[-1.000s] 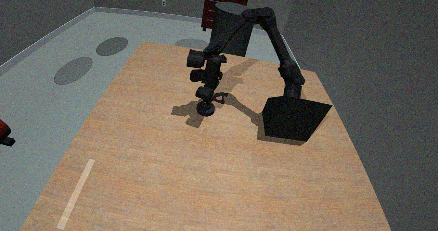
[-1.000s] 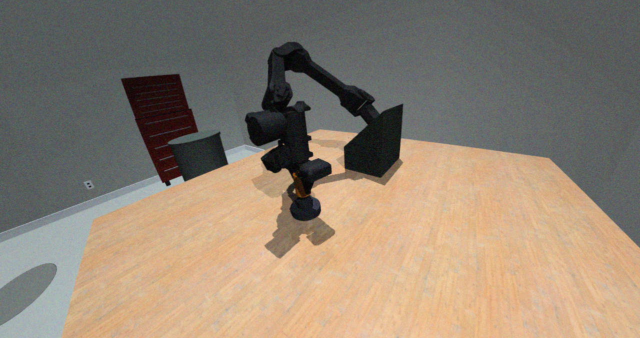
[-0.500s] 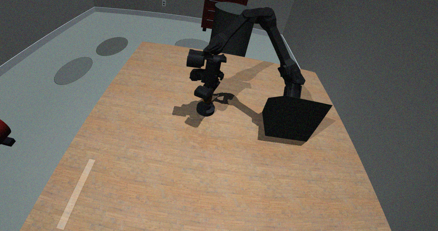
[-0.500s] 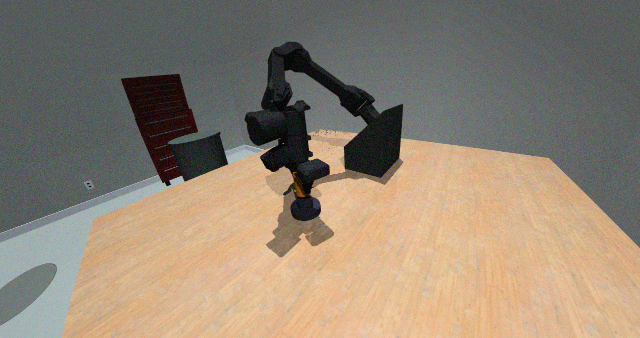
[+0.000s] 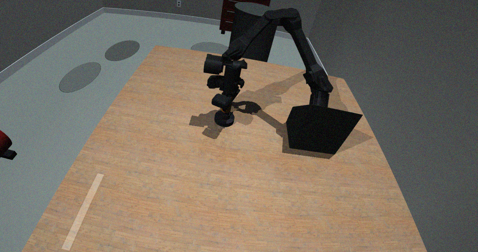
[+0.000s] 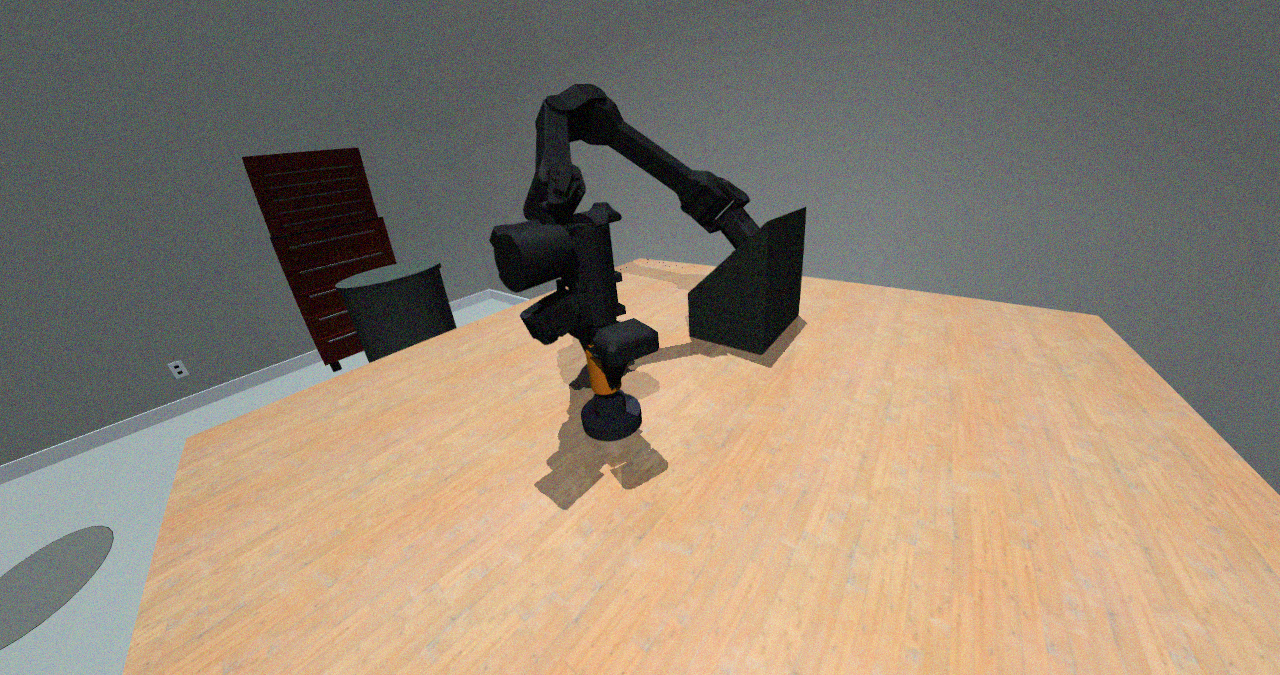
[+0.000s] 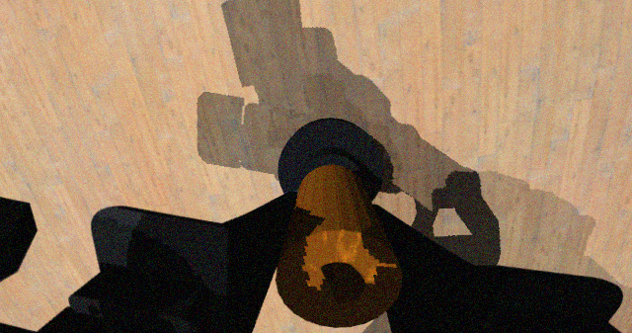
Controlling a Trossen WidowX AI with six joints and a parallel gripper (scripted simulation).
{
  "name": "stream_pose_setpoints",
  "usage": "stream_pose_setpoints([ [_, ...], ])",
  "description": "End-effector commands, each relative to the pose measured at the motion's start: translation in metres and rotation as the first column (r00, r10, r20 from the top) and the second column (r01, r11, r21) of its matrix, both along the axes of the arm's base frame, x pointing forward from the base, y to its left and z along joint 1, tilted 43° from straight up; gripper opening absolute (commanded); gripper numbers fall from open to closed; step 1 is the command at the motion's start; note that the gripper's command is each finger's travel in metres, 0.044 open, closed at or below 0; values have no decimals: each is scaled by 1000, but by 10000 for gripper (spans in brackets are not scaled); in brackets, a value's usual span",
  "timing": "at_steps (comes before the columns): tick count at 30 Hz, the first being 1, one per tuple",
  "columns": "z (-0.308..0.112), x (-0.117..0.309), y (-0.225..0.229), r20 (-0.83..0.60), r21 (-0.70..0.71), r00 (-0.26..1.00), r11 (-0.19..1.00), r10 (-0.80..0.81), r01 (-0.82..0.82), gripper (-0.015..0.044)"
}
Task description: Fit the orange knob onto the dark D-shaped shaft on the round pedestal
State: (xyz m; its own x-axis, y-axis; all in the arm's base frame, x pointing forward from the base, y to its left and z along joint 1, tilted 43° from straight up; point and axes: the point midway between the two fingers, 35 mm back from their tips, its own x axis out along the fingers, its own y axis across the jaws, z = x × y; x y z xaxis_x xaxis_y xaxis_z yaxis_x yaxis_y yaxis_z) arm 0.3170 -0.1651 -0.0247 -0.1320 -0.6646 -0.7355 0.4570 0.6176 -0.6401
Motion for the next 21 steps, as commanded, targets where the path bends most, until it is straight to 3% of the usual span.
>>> stream_pose_setpoints([
  [1, 0, -1, 1, -2, 0, 1000, 1000, 2, -2, 0],
  [7, 3, -1, 4, 5, -1, 1000, 1000, -5, 5, 0],
  [13, 3, 0, 3, 132, -17, 981, 989, -142, 145, 0],
  [21, 1, 2, 1, 139, -17, 979, 988, -149, 153, 0],
])
